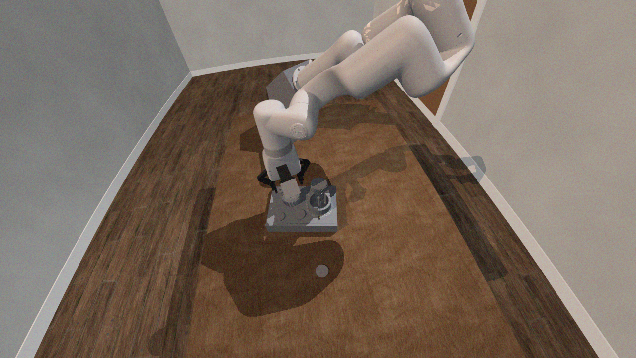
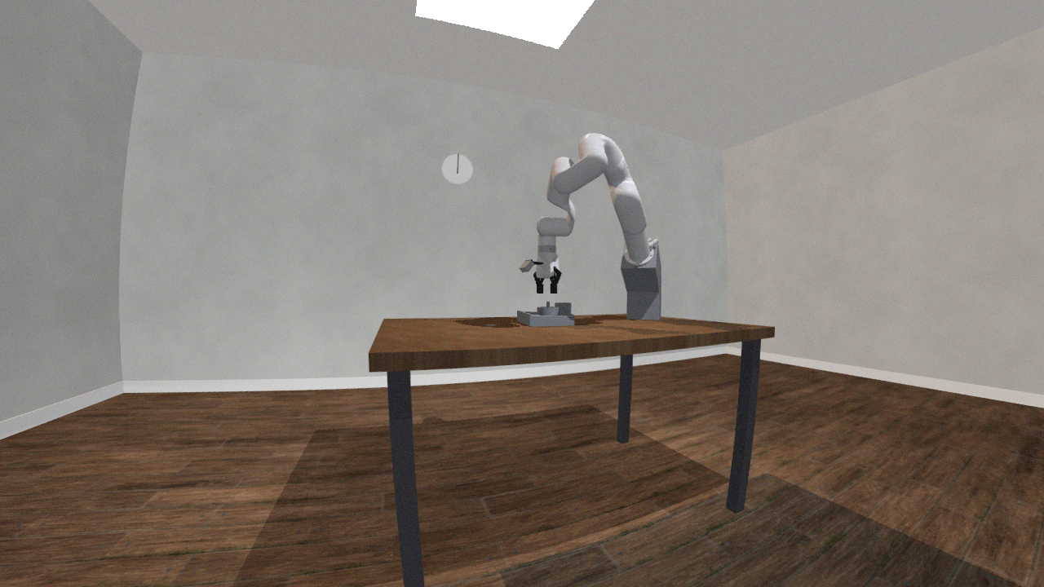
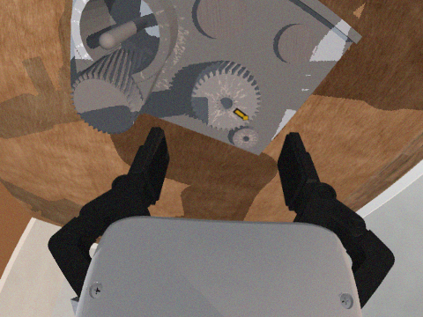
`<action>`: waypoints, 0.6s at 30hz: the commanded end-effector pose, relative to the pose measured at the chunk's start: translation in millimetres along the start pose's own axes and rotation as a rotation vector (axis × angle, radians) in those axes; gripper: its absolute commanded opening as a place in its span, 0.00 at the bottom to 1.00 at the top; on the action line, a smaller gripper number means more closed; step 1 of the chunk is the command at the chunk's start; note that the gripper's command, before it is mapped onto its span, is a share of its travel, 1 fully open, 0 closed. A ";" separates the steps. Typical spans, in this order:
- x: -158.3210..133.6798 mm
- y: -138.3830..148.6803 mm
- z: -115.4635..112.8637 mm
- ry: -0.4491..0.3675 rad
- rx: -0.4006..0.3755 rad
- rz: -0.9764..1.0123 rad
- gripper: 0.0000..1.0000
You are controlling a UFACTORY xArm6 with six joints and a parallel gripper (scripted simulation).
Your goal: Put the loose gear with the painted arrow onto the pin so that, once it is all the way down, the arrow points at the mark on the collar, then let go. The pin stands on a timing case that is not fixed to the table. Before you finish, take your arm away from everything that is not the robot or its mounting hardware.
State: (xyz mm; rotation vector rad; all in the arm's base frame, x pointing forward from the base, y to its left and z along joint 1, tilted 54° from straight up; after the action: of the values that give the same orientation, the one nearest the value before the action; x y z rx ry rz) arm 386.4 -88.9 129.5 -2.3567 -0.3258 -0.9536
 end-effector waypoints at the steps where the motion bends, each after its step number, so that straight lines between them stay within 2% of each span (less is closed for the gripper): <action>1: 0.4 0.5 2.3 0.001 -0.002 -0.001 0.93; 18: 0.1 0.6 20.0 0.001 -0.002 -0.001 0.93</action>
State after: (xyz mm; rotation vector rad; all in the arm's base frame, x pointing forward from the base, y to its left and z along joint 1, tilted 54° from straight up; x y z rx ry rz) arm 395.0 -79.6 120.1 -2.3567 -0.3261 -0.9534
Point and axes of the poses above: the point where the finger pads meet when closed, its own z axis out along the fingers, its own y axis across the jaws, x = y × z, the point moved 7 cm from there along -z, back along the fingers, and after that the axes turned 5 degrees about z, right-handed, at the moved point
